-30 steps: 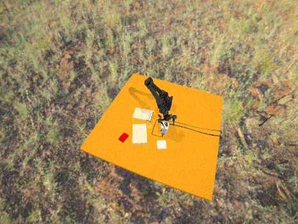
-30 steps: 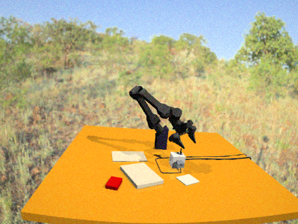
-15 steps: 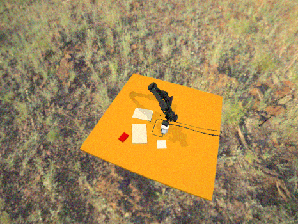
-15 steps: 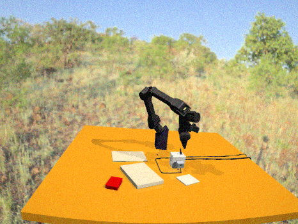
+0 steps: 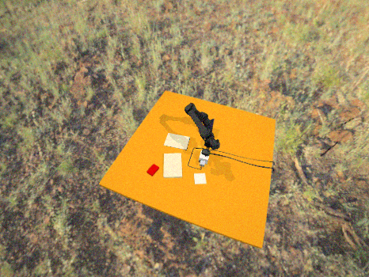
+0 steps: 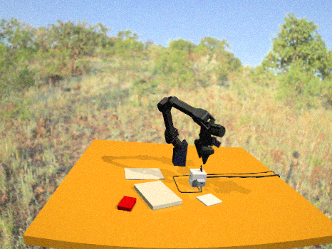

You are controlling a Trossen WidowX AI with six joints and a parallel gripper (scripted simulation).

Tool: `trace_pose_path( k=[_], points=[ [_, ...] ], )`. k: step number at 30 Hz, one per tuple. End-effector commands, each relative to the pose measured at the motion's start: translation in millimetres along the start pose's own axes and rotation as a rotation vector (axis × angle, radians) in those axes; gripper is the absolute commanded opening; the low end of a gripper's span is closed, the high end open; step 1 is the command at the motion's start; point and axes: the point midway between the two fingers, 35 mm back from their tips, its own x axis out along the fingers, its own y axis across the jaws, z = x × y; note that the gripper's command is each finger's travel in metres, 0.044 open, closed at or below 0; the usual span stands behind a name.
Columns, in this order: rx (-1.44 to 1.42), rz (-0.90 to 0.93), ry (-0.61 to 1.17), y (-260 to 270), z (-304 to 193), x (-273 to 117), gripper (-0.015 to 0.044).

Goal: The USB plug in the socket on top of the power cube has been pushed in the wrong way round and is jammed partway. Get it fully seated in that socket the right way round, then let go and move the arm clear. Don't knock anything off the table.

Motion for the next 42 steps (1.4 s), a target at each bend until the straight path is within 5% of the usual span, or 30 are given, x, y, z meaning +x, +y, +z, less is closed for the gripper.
trace_pose_path(
  k=[1,29,42],
  points=[
    [-0.003,-0.002,0.005,0,-1,3,0.044],
    [-0.003,-0.002,0.006,0,-1,29,0.044],
    [0.0,-0.002,0.001,0,-1,27,0.0099]
  ],
)
